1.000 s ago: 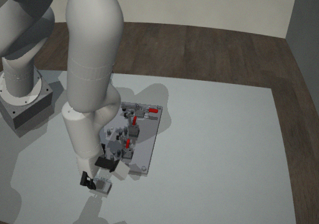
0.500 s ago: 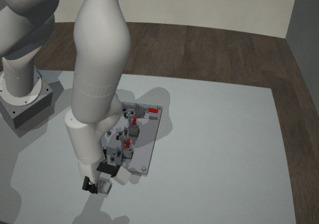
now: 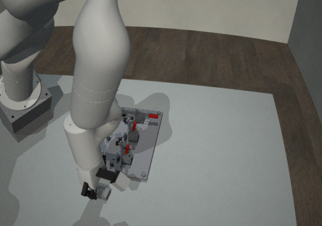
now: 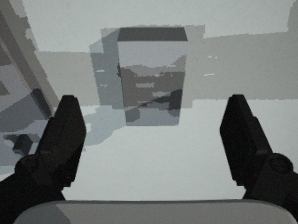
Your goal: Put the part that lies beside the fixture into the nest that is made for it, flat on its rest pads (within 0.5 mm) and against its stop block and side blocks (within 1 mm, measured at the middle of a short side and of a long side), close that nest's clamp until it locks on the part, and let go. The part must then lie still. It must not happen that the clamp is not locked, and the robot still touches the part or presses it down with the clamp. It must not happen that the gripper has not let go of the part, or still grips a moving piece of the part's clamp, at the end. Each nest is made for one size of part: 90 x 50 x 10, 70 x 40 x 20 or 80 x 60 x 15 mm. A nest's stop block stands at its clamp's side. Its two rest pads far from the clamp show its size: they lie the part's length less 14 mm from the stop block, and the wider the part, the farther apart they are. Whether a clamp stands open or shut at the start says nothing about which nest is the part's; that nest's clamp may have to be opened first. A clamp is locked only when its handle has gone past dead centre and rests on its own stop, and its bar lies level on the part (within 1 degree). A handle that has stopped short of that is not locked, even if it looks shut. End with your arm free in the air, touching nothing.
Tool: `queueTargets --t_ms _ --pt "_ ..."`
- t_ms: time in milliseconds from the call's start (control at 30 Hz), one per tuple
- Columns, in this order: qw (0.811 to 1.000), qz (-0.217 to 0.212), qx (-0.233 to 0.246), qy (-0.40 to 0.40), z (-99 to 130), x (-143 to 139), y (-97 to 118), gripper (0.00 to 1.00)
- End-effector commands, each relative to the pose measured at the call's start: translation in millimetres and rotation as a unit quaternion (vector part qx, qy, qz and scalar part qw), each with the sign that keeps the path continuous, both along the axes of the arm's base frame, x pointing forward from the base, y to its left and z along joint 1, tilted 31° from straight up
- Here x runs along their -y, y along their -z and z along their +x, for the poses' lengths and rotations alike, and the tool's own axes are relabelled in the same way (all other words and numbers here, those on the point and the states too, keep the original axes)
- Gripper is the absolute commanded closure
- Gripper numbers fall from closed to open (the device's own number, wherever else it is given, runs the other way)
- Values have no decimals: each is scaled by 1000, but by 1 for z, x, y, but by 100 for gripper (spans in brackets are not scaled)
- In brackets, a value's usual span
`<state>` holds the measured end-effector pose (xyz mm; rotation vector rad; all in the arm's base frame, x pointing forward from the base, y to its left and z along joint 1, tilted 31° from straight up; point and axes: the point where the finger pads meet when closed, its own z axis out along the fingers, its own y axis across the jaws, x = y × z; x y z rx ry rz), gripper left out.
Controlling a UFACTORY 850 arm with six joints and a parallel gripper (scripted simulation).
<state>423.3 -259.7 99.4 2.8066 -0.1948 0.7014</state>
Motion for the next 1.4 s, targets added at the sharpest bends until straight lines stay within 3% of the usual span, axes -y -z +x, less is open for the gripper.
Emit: queueTargets --t_ms 0,800,1367 --pt "1000 0 0 0 0 0 0 0" --pt "1000 0 0 0 13 7 24 0" --pt "1000 0 0 0 13 8 25 0"
